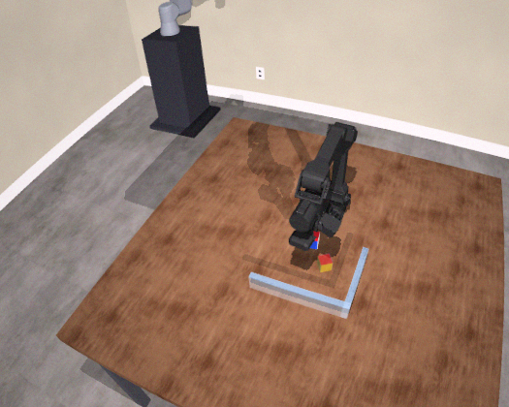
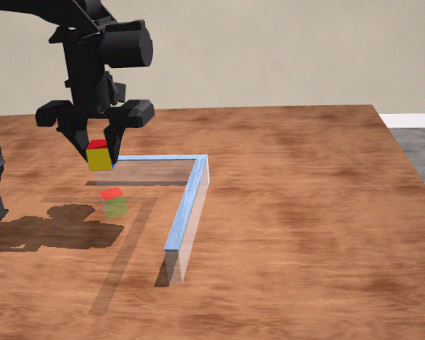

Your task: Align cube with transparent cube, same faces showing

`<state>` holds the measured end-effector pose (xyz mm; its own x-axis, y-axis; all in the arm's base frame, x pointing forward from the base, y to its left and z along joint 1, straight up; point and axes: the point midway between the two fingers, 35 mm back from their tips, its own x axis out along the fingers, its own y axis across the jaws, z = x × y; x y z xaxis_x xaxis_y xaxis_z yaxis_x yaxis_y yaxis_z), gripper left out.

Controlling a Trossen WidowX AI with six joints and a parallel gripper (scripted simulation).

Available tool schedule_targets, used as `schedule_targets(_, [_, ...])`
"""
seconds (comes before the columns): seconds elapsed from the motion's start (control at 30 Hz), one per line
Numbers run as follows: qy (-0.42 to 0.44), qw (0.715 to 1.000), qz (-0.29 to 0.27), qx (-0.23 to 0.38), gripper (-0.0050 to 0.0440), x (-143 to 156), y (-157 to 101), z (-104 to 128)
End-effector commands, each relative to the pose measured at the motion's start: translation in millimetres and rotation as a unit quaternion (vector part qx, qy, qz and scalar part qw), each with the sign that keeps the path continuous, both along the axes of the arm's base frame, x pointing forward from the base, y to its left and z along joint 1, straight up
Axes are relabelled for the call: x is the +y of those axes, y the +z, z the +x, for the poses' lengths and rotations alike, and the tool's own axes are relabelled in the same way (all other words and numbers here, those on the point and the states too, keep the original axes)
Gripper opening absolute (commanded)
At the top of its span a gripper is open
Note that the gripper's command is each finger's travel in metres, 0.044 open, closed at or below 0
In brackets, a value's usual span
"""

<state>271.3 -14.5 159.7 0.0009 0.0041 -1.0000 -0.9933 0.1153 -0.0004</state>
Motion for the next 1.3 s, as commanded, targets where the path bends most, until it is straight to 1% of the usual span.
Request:
schedule_targets(0.0, [-0.061, 0.998, -0.002, -0.009, 0.0000, 1.7, 2.7, -0.1])
schedule_targets(0.1, [-0.113, 0.994, -0.001, -0.009, 0.0000, 3.0, 1.9, -0.3])
schedule_targets(0.17, [-0.113, 0.994, -0.001, -0.009, 0.0000, 3.0, 1.9, -0.3])
schedule_targets(0.3, [-0.182, 0.983, -0.001, -0.008, 0.0000, 4.8, 0.7, -0.6])
schedule_targets(0.47, [-0.266, 0.964, 0.000, -0.008, 0.0000, 7.0, -0.7, -0.9])
schedule_targets(0.67, [-0.365, 0.931, 0.001, -0.008, 0.0000, 9.6, -2.4, -1.4])
schedule_targets(0.73, [-0.365, 0.931, 0.001, -0.008, 0.0000, 9.6, -2.4, -1.4])
schedule_targets(0.97, [-0.475, 0.880, 0.003, -0.007, 0.0000, 12.7, -4.4, -1.9])
schedule_targets(1.23, [-0.592, 0.806, 0.004, -0.006, 0.0000, 16.2, -6.7, -2.7])
schedule_targets(1.27, [-0.592, 0.806, 0.004, -0.006, 0.0000, 16.2, -6.7, -2.7])
